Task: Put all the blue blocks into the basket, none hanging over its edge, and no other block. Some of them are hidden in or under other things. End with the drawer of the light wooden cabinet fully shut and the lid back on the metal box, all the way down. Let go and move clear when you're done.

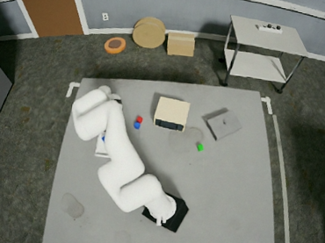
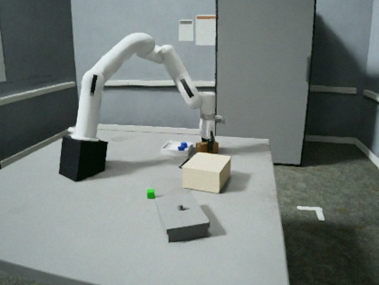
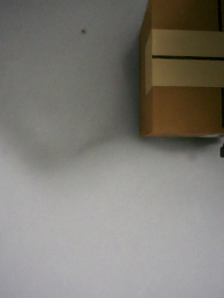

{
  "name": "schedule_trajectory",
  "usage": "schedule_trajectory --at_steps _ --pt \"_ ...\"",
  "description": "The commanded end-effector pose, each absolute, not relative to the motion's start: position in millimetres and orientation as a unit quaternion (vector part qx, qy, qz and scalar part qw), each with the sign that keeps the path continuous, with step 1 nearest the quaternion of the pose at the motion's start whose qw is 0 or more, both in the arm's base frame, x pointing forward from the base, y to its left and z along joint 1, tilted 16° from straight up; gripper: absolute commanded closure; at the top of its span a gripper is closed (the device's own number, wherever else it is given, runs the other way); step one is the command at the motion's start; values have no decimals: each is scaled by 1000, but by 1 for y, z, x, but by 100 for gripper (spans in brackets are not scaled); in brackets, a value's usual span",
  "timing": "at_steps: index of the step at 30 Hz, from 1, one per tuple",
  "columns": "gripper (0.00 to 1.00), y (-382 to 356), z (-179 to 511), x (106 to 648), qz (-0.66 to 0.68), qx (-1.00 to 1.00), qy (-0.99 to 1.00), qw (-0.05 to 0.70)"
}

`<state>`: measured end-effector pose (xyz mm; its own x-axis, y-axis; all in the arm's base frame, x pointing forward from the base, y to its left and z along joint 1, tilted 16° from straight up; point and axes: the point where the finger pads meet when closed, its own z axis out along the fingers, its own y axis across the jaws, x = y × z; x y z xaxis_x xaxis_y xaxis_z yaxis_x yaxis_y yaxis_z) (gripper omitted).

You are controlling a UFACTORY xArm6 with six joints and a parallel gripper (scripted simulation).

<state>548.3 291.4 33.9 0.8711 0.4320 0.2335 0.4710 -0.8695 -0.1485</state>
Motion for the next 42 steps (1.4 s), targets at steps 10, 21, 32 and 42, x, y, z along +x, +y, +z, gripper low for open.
schedule_trajectory --at_steps 10,21,32,42 --pt "27 292 36 550 -99 -962 -235 101" --pt "27 290 42 549 -99 -962 -235 101" --pt "27 285 64 546 -99 -962 -235 101" --pt "27 275 105 540 -99 -962 -235 101"
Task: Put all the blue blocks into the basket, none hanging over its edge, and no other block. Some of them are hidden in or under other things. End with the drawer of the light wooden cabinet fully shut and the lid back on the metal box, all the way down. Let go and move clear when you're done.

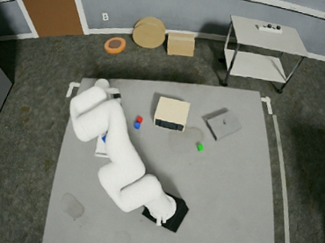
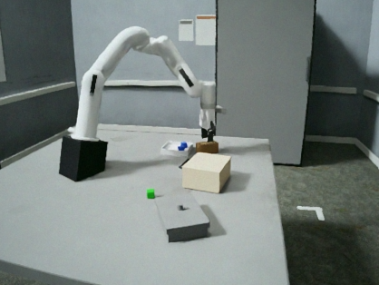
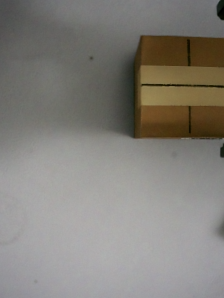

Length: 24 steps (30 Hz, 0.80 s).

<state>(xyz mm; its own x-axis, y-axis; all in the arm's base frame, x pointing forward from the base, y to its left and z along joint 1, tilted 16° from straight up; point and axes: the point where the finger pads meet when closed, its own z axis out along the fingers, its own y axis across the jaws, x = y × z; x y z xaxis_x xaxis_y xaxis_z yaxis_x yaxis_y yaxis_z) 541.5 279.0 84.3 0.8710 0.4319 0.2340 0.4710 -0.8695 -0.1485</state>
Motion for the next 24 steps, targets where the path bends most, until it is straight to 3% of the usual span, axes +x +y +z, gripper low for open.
schedule_trajectory --at_steps 1,24 --pt "27 274 109 539 -99 -962 -235 101" --pt "27 256 178 529 -99 -962 -235 101"
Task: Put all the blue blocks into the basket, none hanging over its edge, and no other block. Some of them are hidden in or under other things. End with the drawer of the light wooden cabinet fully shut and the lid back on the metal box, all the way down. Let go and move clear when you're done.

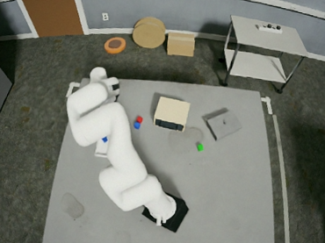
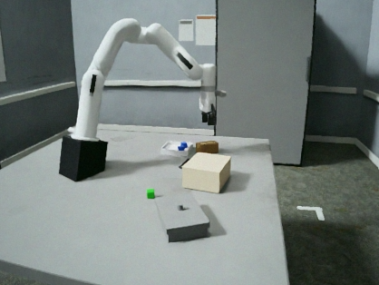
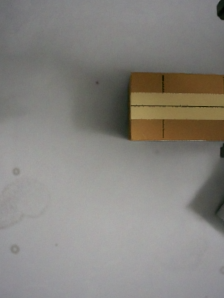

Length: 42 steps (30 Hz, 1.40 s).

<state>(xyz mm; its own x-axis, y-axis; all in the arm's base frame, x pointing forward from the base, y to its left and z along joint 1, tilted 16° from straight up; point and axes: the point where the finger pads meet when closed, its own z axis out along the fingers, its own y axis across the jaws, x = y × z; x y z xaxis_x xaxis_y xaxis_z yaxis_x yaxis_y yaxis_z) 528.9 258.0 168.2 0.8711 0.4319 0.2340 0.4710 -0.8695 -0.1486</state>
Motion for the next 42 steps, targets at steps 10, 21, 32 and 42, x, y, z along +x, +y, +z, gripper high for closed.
schedule_trajectory --at_steps 10,21,32,42 --pt "27 255 183 528 -99 -962 -235 101" --pt "27 160 156 508 -72 -990 -16 122" --pt "27 109 141 491 -43 -963 228 136" --pt "27 109 141 491 -43 -963 228 136"
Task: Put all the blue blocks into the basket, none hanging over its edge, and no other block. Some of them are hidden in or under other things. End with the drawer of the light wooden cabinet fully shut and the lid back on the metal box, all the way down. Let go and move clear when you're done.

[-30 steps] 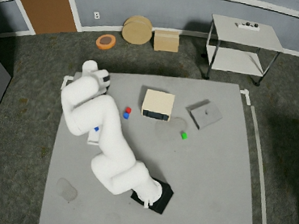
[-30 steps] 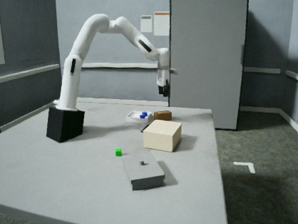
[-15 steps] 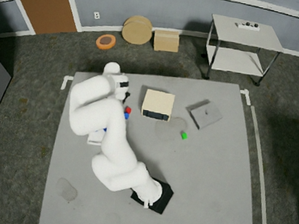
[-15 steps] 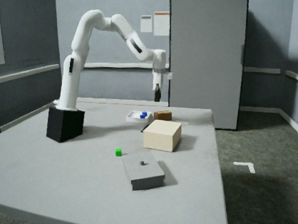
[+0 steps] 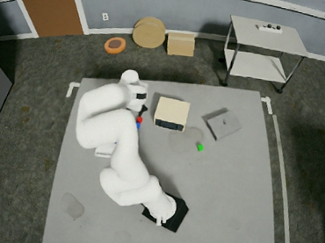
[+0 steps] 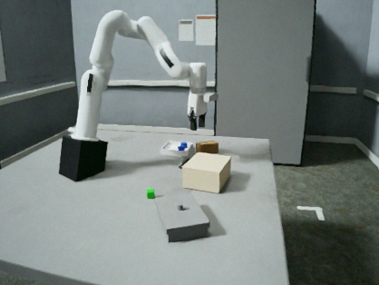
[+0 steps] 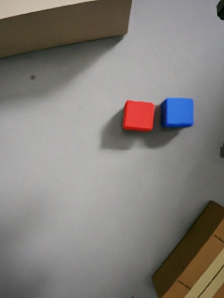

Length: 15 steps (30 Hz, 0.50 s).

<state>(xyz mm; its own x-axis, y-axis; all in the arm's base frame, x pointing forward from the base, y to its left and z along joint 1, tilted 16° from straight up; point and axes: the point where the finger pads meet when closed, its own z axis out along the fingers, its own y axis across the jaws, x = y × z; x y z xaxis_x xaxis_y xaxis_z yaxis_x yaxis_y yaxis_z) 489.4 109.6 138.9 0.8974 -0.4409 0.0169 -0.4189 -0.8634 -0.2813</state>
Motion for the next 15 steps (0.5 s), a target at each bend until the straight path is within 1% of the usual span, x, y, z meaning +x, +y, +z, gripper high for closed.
schedule_trajectory --at_steps 1,6,7,15 --pt "27 109 141 491 -43 -963 228 136" --pt "27 109 141 491 -43 -963 228 136" --pt "45 109 141 491 -43 -963 228 136" --pt "45 109 141 491 -43 -963 228 136"
